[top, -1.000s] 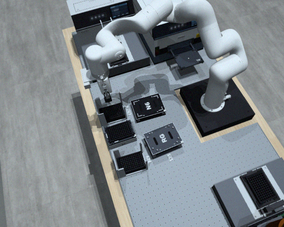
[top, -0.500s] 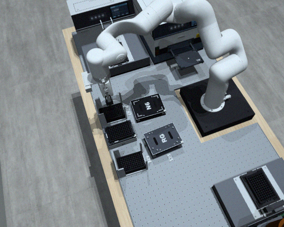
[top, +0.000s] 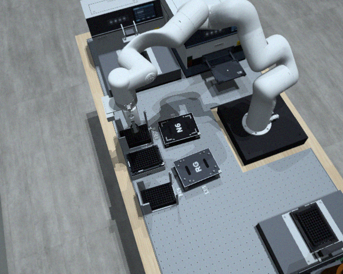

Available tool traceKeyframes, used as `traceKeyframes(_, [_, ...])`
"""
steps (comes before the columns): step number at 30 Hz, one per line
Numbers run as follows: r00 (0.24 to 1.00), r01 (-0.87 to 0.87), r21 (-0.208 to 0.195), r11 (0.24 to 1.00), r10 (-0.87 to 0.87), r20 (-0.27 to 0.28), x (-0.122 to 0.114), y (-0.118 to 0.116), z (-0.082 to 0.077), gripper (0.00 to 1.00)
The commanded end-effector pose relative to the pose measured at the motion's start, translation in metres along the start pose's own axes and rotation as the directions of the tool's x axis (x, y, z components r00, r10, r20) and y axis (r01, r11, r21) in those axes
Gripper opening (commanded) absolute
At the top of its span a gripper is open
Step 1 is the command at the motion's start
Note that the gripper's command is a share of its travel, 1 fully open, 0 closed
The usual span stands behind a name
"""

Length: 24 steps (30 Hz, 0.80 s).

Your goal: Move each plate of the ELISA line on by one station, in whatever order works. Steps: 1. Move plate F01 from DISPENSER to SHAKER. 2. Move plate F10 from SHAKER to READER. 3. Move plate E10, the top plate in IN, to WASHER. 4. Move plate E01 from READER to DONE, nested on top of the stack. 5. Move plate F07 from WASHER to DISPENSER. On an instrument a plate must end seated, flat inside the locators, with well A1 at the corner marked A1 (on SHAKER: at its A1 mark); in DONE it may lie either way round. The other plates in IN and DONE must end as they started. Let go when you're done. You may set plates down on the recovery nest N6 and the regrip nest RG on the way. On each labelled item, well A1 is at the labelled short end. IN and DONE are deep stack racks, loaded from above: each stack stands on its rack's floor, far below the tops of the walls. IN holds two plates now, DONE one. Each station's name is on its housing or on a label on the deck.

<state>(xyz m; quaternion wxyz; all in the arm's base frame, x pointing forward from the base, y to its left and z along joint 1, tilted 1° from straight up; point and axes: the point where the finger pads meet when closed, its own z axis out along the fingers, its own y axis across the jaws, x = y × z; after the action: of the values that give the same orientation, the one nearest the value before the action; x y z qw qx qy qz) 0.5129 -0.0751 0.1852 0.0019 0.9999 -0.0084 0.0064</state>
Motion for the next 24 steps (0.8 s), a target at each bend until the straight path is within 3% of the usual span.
traceKeyframes(1, [1.000, 0.000, 0.000, 1.000, 0.000, -0.005, 0.000, -0.015, -0.002, 1.00])
traceKeyframes(24, [1.000, 0.012, 0.000, 1.000, -0.012, -0.005, -0.003, -0.077, -0.002, 1.00])
